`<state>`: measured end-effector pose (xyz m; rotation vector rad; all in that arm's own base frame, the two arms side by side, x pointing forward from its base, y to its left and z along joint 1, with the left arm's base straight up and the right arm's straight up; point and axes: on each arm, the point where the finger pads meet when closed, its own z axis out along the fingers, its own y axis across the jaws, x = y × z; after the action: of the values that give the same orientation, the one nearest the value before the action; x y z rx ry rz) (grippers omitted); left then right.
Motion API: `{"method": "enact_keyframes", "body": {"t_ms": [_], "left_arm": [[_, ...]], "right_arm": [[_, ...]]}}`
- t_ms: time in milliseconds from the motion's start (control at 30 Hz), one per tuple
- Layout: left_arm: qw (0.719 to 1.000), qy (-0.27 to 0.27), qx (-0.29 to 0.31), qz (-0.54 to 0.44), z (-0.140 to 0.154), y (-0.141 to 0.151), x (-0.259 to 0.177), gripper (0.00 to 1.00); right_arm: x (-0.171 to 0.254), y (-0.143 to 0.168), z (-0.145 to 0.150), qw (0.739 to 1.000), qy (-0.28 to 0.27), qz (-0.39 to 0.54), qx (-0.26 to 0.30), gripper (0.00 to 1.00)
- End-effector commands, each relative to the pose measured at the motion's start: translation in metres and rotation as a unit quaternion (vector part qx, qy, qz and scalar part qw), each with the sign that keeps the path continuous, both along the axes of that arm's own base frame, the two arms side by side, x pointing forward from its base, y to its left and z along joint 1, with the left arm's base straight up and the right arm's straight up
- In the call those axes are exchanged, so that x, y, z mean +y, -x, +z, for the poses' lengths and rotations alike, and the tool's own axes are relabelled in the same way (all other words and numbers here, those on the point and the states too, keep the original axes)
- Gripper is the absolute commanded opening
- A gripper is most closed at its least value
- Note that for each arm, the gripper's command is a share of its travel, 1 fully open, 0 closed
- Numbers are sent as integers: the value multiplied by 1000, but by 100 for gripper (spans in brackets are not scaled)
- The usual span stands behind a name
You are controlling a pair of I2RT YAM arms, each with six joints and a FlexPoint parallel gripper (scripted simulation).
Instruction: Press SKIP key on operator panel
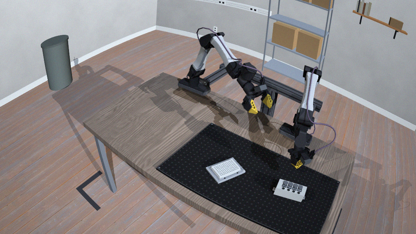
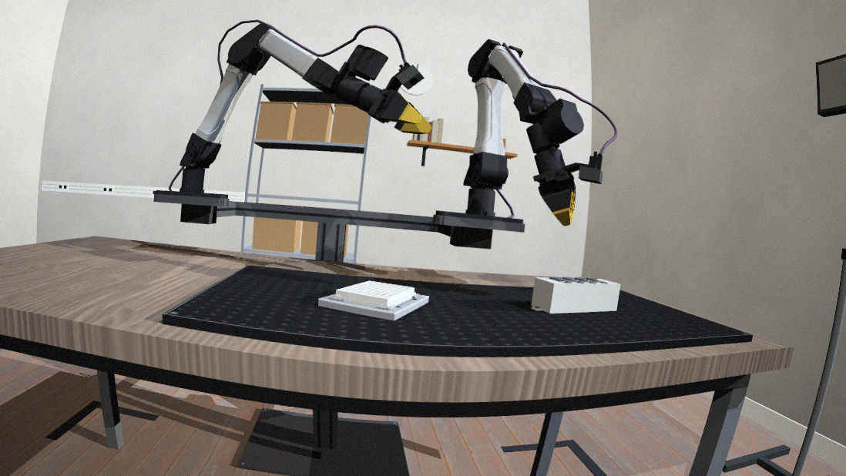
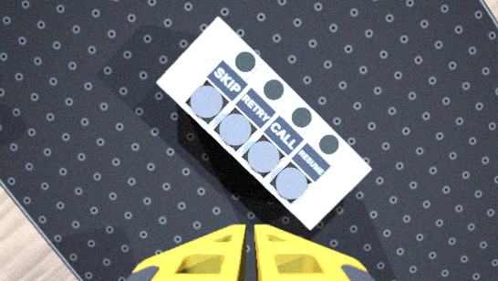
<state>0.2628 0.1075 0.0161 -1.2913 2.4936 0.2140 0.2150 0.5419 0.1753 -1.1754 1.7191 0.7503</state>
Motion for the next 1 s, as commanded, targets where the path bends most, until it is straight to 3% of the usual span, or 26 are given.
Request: {"method": "enact_keyframes", "body": {"t_ms": [0, 67, 133, 300, 533, 967], "left_arm": [[996, 43, -8, 84, -1, -9, 7, 0], [987, 73, 2, 144, -10, -8, 14, 0], [987, 73, 2, 144, -10, -8, 14, 0], [953, 132, 30, 270, -32, -8, 36, 0], [912, 174, 47, 369, -51, -10, 61, 0], [908, 172, 49, 379, -63, -14, 68, 0]], "right_arm": [[12, 0, 39, 999, -45, 0, -17, 100], [12, 0, 39, 999, -45, 0, -17, 100], [12, 0, 39, 999, -45, 0, -17, 100], [17, 3, 25, 999, -34, 12, -11, 100], [27, 4, 7, 999, -22, 22, -7, 100], [40, 1, -6, 999, -23, 23, -7, 100]]}}
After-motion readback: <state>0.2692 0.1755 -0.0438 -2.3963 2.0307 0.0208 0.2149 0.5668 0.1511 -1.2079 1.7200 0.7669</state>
